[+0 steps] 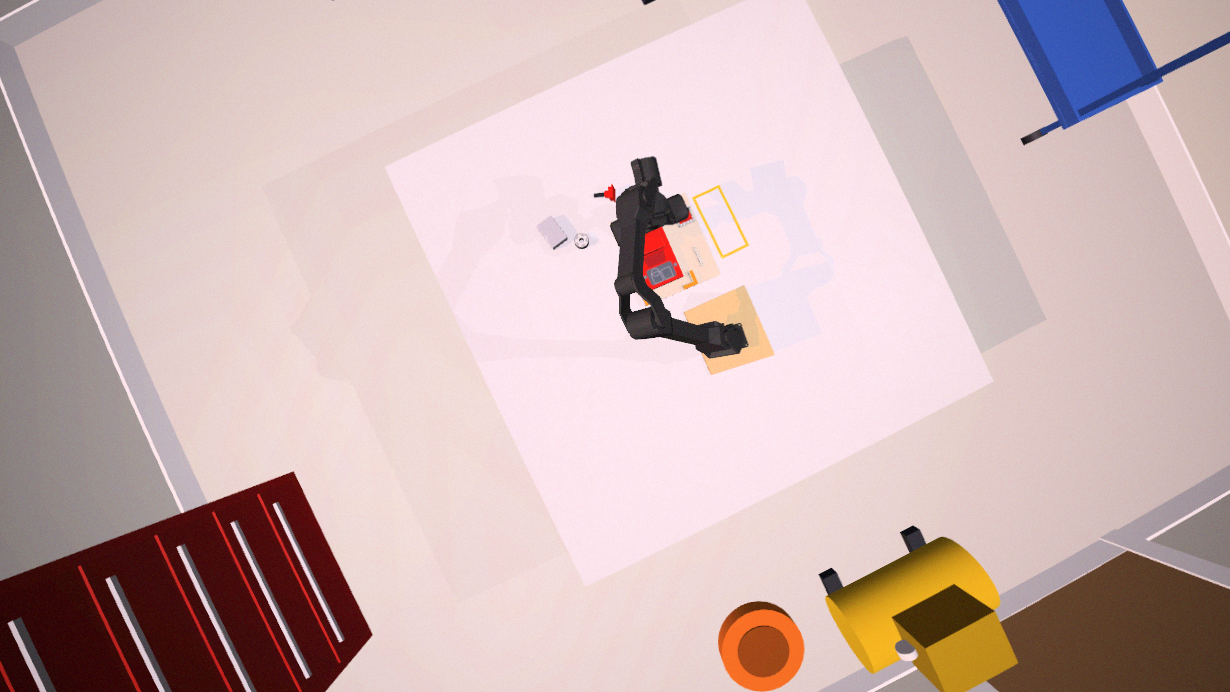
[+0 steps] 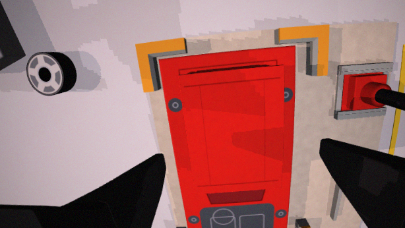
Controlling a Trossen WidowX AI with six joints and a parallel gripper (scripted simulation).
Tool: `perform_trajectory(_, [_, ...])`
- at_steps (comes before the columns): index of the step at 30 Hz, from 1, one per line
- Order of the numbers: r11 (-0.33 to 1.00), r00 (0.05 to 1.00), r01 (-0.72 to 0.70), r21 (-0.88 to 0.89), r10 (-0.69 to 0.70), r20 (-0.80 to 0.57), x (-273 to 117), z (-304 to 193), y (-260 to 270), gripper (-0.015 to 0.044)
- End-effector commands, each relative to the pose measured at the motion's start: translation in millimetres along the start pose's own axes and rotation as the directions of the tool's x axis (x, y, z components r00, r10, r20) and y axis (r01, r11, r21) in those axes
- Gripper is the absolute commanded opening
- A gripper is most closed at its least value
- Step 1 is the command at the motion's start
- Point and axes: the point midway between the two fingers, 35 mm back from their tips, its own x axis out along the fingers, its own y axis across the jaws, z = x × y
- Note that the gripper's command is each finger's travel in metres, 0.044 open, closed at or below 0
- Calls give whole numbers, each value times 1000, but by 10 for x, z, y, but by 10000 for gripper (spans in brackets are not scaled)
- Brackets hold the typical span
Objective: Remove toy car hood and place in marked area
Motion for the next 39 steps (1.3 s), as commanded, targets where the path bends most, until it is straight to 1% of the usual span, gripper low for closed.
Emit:
perform_trajectory(1, [1000,1000,-4,8,4,-10,55,-27,-4,440])
perform_trajectory(39, [1000,1000,-6,8,6,-10,282,-37,3,440])
